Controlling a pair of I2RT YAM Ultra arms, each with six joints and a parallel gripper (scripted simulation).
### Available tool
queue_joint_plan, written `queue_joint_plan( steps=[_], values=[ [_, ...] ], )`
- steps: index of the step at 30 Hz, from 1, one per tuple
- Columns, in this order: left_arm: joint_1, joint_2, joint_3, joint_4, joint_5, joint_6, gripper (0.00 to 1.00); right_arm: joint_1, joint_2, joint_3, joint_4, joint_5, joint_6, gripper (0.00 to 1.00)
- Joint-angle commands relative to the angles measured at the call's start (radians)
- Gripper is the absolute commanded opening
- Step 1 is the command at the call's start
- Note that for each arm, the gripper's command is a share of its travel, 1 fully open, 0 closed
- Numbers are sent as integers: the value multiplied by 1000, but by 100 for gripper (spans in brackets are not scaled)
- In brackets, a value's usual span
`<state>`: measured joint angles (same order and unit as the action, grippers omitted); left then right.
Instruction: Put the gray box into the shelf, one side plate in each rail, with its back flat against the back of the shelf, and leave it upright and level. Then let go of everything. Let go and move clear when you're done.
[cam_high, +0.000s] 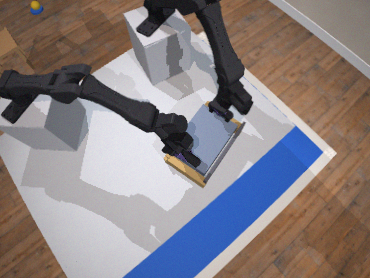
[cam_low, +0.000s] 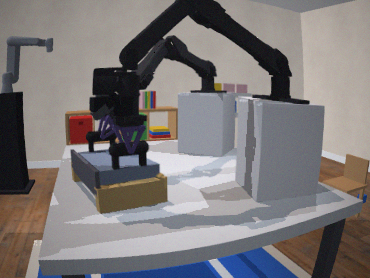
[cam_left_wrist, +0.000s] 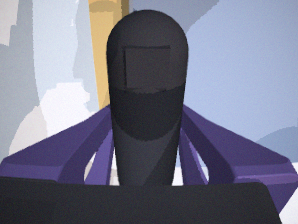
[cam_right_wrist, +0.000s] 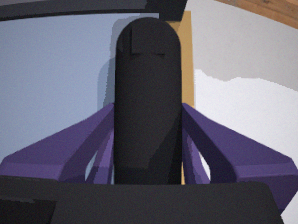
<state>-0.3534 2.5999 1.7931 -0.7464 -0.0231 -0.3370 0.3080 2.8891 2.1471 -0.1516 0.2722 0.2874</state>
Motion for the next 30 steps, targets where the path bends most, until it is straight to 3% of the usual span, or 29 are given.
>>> queue_joint_plan(
  steps=[1, 12, 26, 30],
  values=[
    [16, -54, 94, -19, 10, -10, 15, -1, -23, 92, -17, 21, -14, 15],
    [24, -18, 171, -18, 15, -1, 15, -19, 10, 202, -63, 18, -20, 15],
    [12, -39, 170, -13, 12, -4, 15, -18, -25, 179, -17, 17, -17, 15],
    [6, -37, 171, -10, 8, -5, 15, -18, 32, 193, -20, 14, -18, 15]
  ],
)
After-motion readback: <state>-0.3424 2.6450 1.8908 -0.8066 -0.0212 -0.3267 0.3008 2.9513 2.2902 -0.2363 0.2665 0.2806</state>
